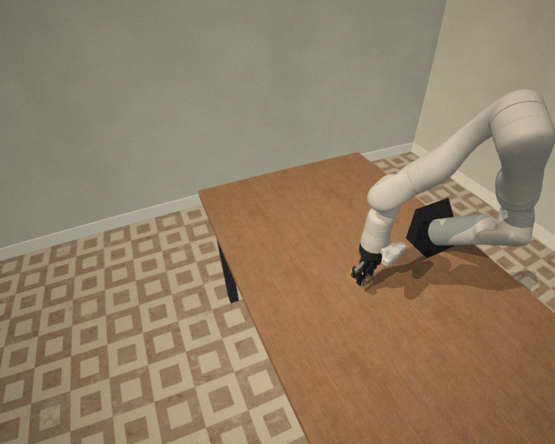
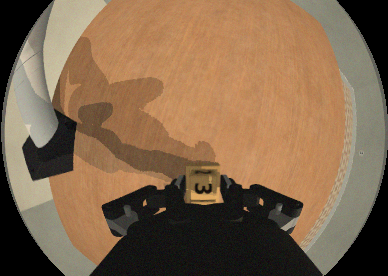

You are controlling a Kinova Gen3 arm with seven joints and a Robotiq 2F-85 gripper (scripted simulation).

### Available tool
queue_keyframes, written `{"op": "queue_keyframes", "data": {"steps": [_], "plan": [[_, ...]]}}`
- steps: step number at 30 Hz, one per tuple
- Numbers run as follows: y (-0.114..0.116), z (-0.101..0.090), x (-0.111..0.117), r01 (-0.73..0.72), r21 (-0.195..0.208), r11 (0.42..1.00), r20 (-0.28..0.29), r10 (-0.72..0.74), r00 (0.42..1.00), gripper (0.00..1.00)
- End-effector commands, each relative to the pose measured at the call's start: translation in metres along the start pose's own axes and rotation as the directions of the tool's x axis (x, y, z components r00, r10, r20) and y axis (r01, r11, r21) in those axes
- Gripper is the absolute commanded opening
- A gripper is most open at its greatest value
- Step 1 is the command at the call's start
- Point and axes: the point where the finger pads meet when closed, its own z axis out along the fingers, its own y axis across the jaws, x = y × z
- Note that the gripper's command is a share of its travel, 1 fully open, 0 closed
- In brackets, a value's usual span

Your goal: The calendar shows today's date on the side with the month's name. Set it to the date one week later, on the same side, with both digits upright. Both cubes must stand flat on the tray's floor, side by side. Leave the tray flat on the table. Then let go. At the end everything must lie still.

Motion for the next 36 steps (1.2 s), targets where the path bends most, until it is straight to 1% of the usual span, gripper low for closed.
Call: {"op": "queue_keyframes", "data": {"steps": [1, 4, 5, 36], "plan": [[0.0002, -0.0005, -0.0004, 0.0, -0.001, 1.0, 0.001, 0.0, 1.0, 0.46], [0.0002, -0.0005, -0.0004, 0.0, -0.001, 1.0, 0.001, 0.0, 1.0, 0.46], [0.0002, -0.0005, -0.0004, 0.0, -0.001, 1.0, 0.001, 0.0, 1.0, 0.26], [0.0002, -0.0005, -0.0004, 0.0, -0.001, 1.0, 0.001, 0.0, 1.0, 0.26]]}}
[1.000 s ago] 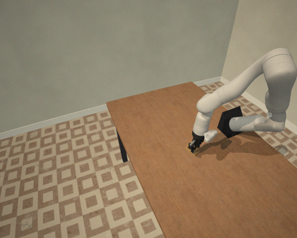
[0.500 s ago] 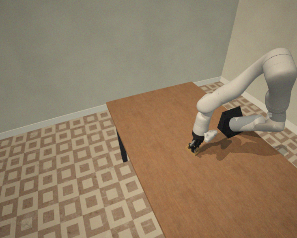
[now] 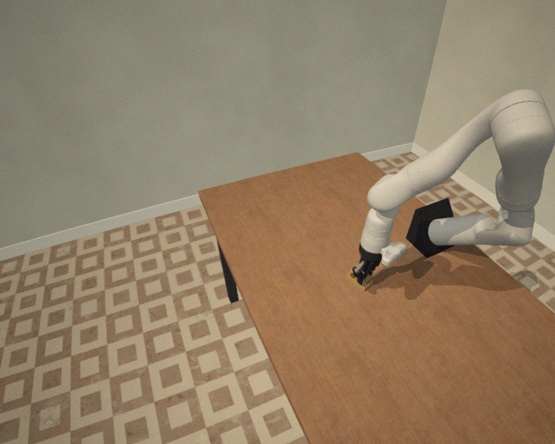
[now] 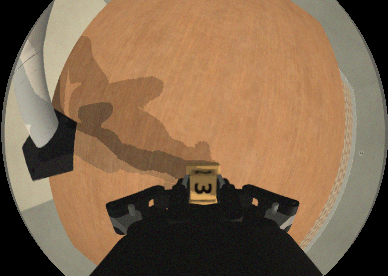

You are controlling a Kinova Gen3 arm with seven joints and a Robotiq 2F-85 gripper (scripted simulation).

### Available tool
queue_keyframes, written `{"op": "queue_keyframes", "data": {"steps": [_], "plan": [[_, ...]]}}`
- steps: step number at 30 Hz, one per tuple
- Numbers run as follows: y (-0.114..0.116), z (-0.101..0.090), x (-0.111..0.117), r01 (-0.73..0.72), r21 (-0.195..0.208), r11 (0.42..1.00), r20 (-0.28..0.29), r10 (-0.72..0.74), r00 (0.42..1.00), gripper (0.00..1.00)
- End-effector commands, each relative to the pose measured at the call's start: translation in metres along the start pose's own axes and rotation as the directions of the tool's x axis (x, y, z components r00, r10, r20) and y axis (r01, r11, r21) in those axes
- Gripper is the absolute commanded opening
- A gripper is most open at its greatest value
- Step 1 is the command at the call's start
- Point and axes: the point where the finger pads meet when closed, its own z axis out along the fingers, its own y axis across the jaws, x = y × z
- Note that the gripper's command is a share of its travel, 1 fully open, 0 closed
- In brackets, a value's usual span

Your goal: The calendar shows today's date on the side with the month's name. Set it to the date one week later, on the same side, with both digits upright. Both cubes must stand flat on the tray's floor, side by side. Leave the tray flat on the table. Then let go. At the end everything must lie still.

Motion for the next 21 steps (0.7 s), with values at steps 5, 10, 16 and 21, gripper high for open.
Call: {"op": "queue_keyframes", "data": {"steps": [5, 10, 16, 21], "plan": [[0.0, -0.001, 0.0, 0.0, -0.001, 1.0, 0.001, 0.0, 1.0, 0.26], [0.0, -0.011, 0.0, 0.0, -0.001, 1.0, 0.001, 0.0, 1.0, 0.26], [0.0, -0.03, 0.0, 0.0, -0.001, 1.0, 0.001, 0.0, 1.0, 0.26], [0.0, -0.059, 0.0, 0.0, -0.001, 1.0, 0.001, 0.0, 1.0, 0.26]]}}
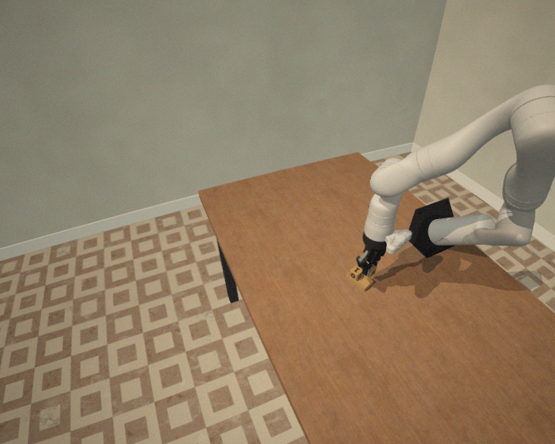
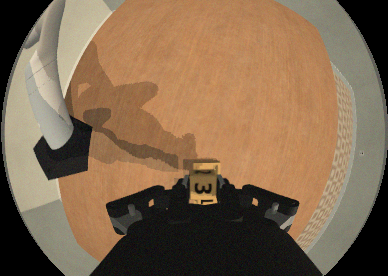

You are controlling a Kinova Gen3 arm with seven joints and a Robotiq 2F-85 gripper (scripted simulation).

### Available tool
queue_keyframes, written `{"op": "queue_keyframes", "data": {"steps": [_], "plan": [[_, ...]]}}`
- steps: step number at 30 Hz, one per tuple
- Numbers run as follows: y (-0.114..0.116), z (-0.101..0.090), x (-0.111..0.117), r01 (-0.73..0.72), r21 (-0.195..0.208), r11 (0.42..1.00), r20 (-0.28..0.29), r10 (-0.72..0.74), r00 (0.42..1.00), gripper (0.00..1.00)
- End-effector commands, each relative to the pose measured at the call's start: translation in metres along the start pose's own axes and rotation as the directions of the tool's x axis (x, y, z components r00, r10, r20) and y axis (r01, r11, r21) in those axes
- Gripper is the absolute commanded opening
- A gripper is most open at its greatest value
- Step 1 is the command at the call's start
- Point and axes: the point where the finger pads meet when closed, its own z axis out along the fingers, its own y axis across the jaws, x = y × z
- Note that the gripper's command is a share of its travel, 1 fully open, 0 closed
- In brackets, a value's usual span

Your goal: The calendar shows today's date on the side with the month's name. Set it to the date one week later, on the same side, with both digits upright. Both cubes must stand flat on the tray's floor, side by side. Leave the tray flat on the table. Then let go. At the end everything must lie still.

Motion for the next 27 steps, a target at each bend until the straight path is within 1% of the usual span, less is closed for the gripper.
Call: {"op": "queue_keyframes", "data": {"steps": [1, 5, 8, 14, 27], "plan": [[0.005, -0.023, -0.004, 0.005, -0.017, 1.0, 0.022, -0.005, 1.0, 0.26], [0.005, -0.043, -0.004, 0.005, -0.017, 1.0, 0.022, -0.005, 1.0, 0.26], [0.005, -0.053, -0.003, 0.005, -0.017, 1.0, 0.022, -0.005, 1.0, 0.26], [0.005, -0.058, -0.003, 0.005, -0.017, 1.0, 0.022, -0.005, 1.0, 0.26], [0.005, -0.058, -0.003, 0.005, -0.017, 1.0, 0.022, -0.005, 1.0, 0.26]]}}
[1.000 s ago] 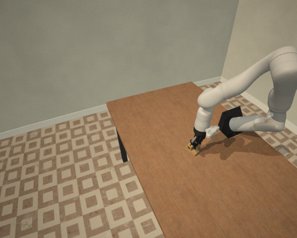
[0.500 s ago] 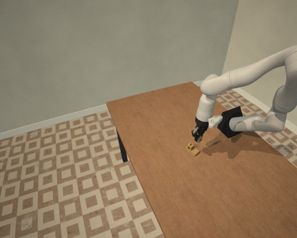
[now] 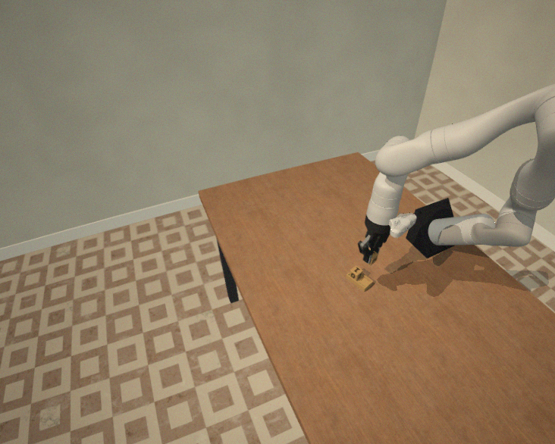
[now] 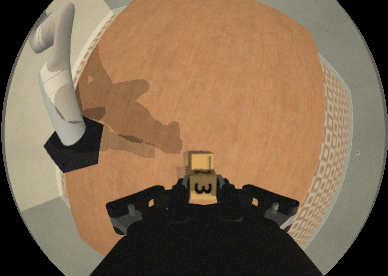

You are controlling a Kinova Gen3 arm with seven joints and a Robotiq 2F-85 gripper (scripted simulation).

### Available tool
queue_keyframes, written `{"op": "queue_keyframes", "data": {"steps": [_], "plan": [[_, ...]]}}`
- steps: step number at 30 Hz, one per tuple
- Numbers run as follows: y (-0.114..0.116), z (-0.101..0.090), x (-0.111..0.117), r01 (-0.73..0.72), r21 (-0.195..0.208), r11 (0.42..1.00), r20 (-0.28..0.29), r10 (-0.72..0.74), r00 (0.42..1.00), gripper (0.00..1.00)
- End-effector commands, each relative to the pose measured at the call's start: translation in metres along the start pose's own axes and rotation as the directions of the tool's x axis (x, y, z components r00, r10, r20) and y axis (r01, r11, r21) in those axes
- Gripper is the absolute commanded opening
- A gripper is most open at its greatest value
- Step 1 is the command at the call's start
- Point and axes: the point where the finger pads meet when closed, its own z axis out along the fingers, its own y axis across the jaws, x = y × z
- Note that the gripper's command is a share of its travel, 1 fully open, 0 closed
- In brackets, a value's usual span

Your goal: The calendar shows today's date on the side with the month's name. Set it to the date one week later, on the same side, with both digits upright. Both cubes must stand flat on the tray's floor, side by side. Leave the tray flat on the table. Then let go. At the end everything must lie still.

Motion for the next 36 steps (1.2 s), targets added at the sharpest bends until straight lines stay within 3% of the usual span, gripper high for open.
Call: {"op": "queue_keyframes", "data": {"steps": [1, 18, 36], "plan": [[0.0, -0.001, 0.0, -0.001, -0.001, 1.0, 0.001, 0.001, 1.0, 0.26], [0.0, 0.0, -0.002, -0.068, -0.002, 0.998, -0.003, 0.068, 0.998, 0.26], [0.0, 0.002, -0.012, -0.343, 0.002, 0.939, -0.021, 0.343, 0.939, 0.26]]}}
